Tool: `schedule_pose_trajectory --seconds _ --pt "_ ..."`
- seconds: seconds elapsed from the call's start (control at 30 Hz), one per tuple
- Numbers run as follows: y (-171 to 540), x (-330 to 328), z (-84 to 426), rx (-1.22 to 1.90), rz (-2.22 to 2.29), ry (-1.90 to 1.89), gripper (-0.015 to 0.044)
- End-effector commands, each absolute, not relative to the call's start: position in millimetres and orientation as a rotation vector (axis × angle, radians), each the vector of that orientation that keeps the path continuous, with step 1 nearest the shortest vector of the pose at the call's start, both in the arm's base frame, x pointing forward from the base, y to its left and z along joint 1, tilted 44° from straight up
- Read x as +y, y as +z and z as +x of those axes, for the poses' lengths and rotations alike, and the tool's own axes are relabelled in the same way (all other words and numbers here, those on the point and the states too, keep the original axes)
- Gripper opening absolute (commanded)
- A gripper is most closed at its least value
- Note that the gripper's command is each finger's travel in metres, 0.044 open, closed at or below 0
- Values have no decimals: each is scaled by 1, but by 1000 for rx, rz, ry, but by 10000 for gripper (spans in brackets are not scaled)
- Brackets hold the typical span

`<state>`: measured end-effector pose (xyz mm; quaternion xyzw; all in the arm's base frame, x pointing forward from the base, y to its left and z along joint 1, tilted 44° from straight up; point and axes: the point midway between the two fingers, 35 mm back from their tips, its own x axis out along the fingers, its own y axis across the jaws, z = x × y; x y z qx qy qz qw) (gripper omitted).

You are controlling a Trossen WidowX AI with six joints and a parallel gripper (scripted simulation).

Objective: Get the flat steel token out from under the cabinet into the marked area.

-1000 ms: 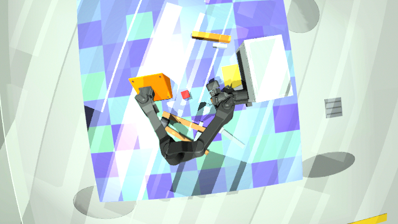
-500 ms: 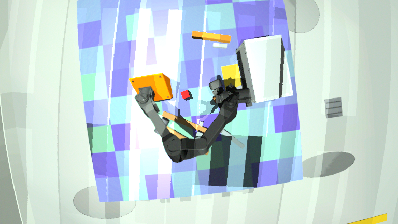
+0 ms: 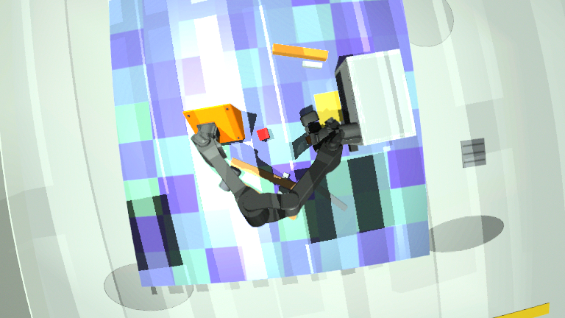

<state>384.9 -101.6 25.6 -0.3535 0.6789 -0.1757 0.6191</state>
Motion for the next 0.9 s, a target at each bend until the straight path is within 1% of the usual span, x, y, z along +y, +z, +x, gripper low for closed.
schedule_pose_trajectory --seconds 0.0,0.87 --pt "26 -101 390 1555 -810 -409 0" --pt "22 -97 413 1554 -809 -409 0"
